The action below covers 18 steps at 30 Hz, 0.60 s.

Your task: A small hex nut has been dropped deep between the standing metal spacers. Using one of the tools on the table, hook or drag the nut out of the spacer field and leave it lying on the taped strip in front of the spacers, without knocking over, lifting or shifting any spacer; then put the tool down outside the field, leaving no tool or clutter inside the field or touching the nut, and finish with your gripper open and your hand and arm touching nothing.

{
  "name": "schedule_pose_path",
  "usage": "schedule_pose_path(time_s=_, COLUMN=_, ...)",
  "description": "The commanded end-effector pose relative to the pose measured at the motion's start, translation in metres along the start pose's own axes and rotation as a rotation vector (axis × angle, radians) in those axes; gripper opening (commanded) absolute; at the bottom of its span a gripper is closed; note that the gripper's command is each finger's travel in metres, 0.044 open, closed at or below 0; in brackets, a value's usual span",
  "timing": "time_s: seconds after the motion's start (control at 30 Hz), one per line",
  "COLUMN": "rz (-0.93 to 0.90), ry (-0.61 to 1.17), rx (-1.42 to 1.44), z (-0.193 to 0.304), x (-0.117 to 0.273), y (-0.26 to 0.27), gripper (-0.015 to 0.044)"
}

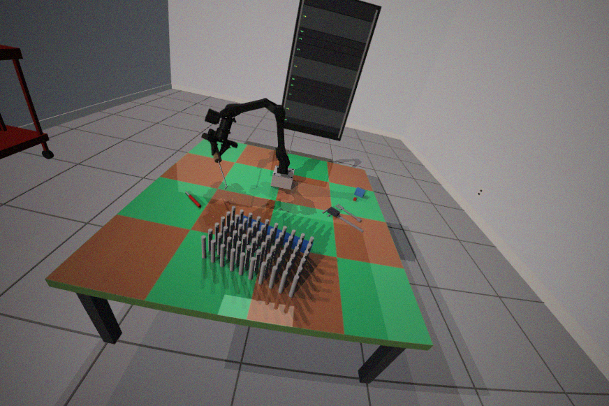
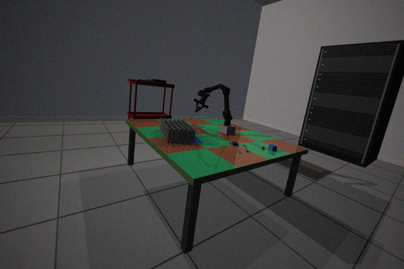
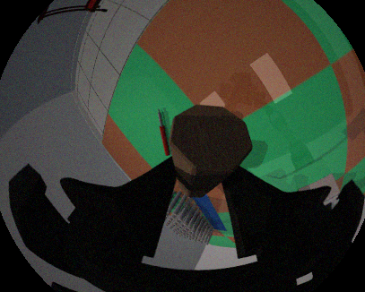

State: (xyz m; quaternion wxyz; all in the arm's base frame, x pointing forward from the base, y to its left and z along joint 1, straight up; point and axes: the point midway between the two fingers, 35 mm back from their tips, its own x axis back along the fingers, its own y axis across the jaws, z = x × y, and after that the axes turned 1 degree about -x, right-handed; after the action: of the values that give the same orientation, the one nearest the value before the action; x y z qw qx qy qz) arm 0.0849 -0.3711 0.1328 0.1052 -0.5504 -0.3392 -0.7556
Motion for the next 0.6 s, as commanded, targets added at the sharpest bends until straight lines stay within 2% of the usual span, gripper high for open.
schedule_pose_path(time_s=0.0, rz=-0.024, ry=0.005, rx=-0.141, z=-0.016, x=0.008, y=-0.001, gripper=0.0)
schedule_pose_path(time_s=0.57, rz=-0.088, ry=0.038, rx=-0.726, z=-0.08, x=0.032, y=-0.026, gripper=0.0)
